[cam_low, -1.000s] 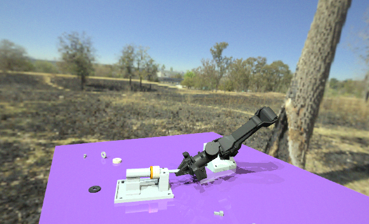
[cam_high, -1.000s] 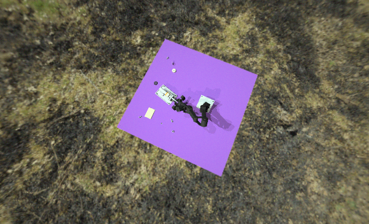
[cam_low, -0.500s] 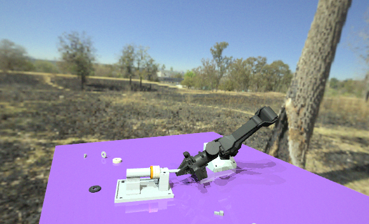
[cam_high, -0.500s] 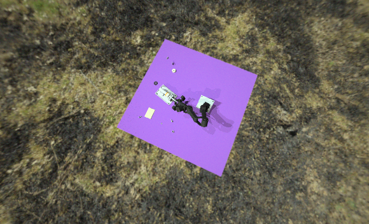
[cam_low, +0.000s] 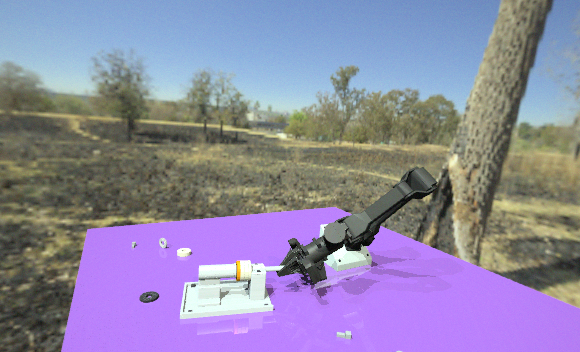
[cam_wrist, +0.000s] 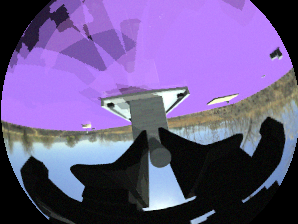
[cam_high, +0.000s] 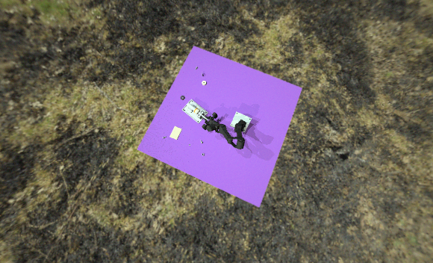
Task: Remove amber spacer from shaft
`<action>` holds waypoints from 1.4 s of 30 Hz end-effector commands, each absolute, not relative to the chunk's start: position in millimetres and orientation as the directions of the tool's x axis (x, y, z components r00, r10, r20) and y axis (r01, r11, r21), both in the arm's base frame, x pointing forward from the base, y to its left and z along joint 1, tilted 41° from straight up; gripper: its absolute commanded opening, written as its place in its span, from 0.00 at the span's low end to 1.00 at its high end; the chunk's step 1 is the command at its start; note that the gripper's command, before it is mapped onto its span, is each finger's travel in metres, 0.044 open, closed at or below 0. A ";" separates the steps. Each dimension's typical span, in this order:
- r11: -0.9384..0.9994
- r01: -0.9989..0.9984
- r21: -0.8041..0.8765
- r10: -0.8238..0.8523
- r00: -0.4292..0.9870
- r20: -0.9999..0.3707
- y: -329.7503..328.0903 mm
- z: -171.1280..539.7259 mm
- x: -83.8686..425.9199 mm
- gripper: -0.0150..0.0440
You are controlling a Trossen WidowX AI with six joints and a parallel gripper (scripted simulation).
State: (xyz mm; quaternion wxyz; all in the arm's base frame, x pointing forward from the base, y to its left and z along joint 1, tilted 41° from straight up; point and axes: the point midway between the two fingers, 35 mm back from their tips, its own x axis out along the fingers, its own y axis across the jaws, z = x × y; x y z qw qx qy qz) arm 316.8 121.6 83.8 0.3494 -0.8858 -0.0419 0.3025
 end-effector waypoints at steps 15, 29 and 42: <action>-0.750 -0.137 -0.647 0.288 0.812 -0.507 122.3 84.1 314.0 0.25; -0.750 -0.137 -0.647 0.288 0.812 -0.507 122.4 84.3 312.2 0.25; -0.750 -0.137 -0.647 0.288 0.812 -0.507 122.5 84.6 310.6 0.25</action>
